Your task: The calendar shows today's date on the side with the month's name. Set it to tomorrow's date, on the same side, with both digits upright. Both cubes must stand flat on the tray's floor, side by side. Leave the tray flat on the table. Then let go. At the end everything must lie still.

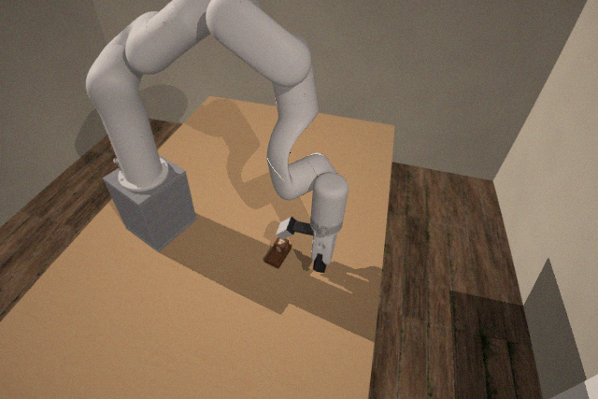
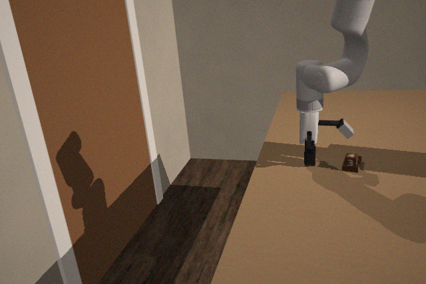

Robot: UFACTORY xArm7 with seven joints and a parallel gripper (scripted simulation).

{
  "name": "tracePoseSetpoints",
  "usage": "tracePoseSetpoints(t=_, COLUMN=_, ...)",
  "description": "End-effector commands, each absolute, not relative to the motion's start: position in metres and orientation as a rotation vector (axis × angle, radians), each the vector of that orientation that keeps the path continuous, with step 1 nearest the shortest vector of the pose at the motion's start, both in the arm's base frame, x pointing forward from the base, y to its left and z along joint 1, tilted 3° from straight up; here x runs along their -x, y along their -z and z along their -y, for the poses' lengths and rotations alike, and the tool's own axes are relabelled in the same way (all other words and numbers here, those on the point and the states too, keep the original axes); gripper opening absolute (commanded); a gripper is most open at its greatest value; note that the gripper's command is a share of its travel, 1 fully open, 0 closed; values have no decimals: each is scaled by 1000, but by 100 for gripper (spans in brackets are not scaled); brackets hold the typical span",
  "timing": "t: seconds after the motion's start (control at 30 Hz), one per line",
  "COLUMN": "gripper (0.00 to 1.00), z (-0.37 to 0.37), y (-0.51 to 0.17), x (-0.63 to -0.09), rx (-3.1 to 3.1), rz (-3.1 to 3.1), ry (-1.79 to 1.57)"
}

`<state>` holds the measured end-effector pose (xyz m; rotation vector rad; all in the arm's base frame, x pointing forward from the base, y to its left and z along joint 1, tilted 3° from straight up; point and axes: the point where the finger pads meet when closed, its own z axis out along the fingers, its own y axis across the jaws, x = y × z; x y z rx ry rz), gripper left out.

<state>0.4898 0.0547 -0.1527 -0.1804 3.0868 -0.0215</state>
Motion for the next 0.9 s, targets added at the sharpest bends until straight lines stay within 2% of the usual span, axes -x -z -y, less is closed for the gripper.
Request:
tracePoseSetpoints(t=0.0, gripper=41, z=-55, y=151, x=-492, rx=180, rz=-3083, ry=21)
tracePoseSetpoints(t=0.03, gripper=41, z=-55, y=151, x=-492, rx=180, rz=-3083, ry=21)
tracePoseSetpoints(t=0.07, gripper=45, z=-55, y=151, x=-492, rx=180, rz=-3083, ry=21)
tracePoseSetpoints(t=0.13, gripper=45, z=-55, y=151, x=-492, rx=180, rz=-3083, ry=21)
tracePoseSetpoints(t=0.17, gripper=49, z=-55, y=151, x=-492, rx=180, rz=-3083, ry=21)
tracePoseSetpoints(t=0.87, gripper=49, z=-55, y=129, x=-490, rx=180, rz=-3083, ry=21)
